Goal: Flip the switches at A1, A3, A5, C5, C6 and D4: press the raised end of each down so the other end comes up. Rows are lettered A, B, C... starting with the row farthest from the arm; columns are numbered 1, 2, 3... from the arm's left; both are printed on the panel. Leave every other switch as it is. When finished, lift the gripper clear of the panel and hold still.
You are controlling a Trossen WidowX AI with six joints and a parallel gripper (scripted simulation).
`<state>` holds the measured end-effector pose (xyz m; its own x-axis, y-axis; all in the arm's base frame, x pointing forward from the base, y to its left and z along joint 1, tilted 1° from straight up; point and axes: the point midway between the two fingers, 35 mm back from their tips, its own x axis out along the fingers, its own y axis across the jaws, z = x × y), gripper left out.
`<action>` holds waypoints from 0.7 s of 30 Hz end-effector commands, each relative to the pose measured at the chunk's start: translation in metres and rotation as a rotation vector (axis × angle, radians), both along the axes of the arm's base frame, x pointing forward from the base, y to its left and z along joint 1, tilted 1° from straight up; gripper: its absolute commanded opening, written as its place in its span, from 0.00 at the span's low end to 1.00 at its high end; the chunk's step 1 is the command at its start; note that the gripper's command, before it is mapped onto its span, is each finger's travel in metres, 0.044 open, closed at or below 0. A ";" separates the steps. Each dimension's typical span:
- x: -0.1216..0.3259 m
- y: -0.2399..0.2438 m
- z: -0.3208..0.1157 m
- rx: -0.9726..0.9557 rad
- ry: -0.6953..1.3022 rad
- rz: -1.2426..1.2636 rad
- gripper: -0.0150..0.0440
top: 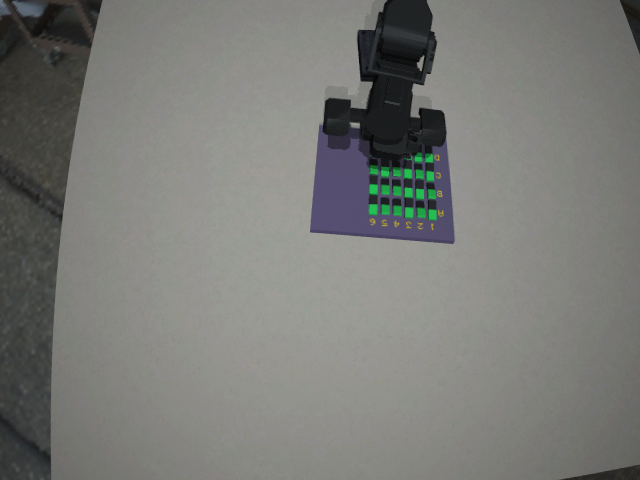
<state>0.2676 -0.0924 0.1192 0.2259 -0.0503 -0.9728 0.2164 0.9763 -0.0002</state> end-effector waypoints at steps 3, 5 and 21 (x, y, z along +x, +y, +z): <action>0.000 0.000 -0.020 0.010 0.029 0.008 0.25; 0.001 -0.001 -0.021 0.010 0.029 0.008 0.25; 0.006 -0.001 -0.043 0.010 0.029 0.008 0.25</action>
